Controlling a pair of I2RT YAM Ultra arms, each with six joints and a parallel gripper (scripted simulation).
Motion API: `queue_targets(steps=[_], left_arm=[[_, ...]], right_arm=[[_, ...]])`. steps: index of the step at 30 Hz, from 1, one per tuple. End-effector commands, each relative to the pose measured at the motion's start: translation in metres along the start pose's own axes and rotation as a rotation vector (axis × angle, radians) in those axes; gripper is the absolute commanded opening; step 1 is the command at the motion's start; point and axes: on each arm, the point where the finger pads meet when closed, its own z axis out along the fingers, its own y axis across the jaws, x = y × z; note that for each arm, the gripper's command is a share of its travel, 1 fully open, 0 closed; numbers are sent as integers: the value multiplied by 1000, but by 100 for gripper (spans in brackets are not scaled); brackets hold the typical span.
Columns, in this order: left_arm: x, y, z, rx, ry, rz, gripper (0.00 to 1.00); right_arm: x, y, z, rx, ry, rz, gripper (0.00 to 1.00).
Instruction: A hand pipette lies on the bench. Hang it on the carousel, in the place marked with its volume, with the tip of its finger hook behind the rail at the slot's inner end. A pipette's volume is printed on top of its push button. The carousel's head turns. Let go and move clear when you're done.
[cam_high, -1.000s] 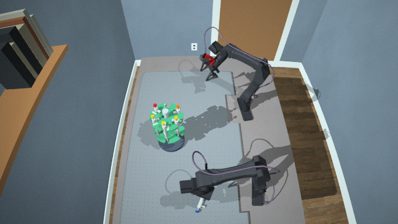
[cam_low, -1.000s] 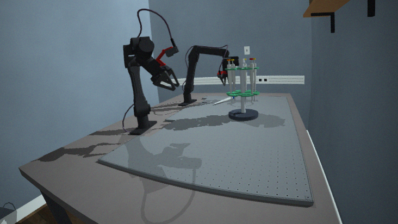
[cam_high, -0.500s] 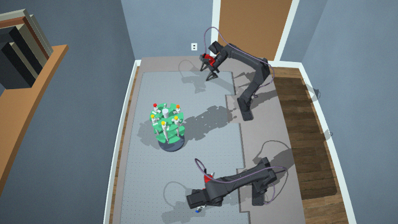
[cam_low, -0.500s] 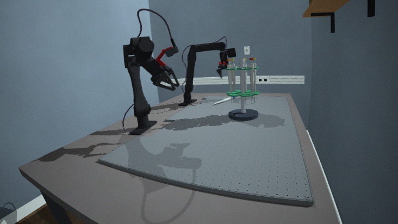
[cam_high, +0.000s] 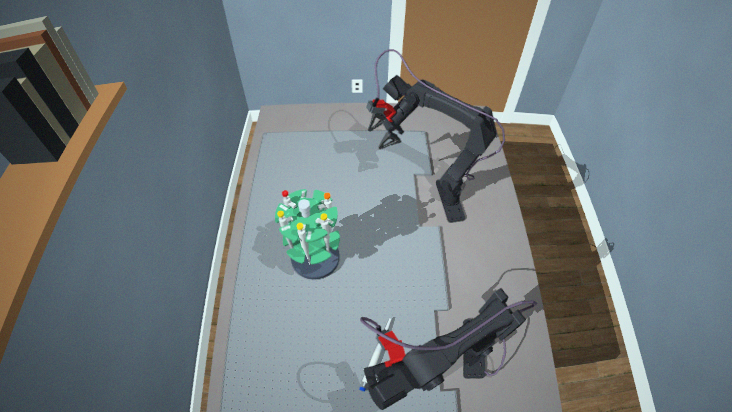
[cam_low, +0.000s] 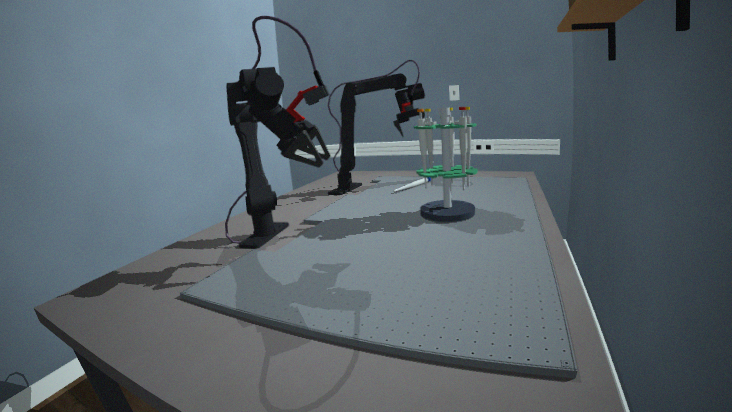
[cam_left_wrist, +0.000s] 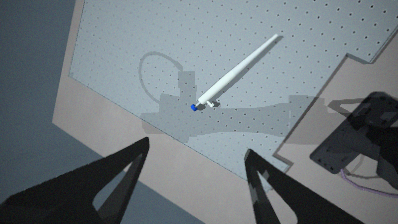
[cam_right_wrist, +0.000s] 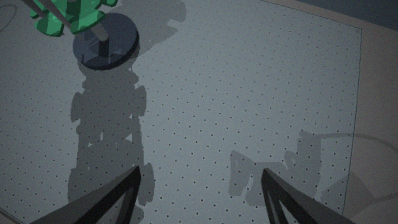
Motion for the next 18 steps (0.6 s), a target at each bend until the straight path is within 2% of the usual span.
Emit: queue_targets(steps=[1,2,3,18], left_arm=[[-12,1,-24,-53,-86,-141,100],[-13,1,-25,-69,-98,-172,100],[-11,-8,-15,-37,-117,-224,100],[-10,-4,-15,-219,-269,-632,100]], right_arm=[[-11,-4,-6,15,-37,-22,100],[-11,-4,-6,15,-37,-22,100],[-11,-4,-6,15,-37,-22,100],[-11,-4,-6,15,-37,-22,100]])
